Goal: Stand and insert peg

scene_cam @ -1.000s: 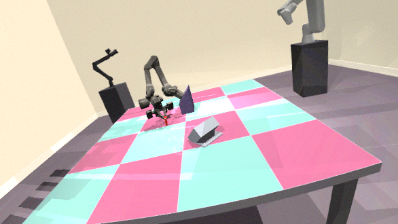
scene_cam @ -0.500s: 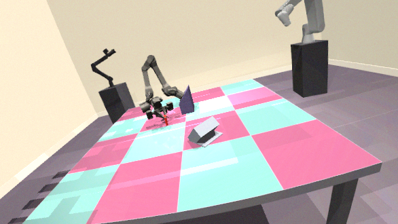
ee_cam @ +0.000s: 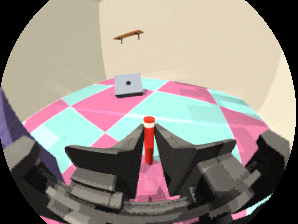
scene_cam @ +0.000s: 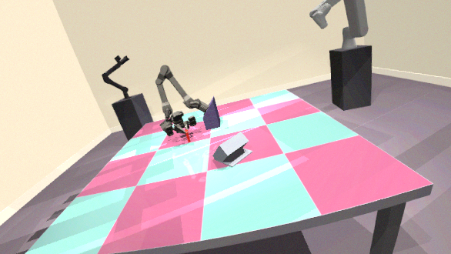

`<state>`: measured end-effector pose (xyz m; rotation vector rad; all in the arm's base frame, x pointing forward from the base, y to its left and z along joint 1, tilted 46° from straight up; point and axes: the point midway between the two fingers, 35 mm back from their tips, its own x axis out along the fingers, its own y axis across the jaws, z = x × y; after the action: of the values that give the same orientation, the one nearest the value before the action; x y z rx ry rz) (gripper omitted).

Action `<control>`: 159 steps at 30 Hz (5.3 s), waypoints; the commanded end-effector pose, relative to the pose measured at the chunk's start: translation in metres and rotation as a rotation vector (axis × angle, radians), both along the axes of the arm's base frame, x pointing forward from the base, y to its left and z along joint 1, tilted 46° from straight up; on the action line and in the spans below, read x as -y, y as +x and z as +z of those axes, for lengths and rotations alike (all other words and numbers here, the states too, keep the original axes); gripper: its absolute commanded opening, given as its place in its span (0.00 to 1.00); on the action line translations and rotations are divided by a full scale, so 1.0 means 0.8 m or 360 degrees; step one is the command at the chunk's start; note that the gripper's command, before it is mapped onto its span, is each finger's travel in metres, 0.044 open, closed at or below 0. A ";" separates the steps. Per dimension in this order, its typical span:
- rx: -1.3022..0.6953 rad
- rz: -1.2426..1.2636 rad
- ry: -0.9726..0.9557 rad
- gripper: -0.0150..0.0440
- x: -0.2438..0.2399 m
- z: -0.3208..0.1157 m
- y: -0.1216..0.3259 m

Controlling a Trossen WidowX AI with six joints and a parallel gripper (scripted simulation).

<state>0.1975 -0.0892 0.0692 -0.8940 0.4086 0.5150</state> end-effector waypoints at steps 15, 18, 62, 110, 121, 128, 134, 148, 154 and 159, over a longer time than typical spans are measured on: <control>0.0020 0.0015 0.0008 0.34 0.004 0.006 -0.007; 0.0020 0.0013 0.0012 0.34 0.004 0.005 -0.007; 0.0032 0.0017 0.0070 0.34 0.012 0.000 -0.013; 0.0099 0.0063 0.0130 0.47 0.014 0.001 -0.018; 0.0099 0.0063 0.0130 0.47 0.014 0.001 -0.018; 0.0099 0.0063 0.0130 0.47 0.014 0.001 -0.018; 0.0099 0.0063 0.0130 0.47 0.014 0.001 -0.018; 0.0099 0.0063 0.0130 0.47 0.014 0.001 -0.018; 0.0099 0.0063 0.0130 0.47 0.014 0.001 -0.018; 0.0099 0.0063 0.0130 0.47 0.014 0.001 -0.018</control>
<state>0.1833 -0.1002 0.0704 -0.8393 0.3104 0.5347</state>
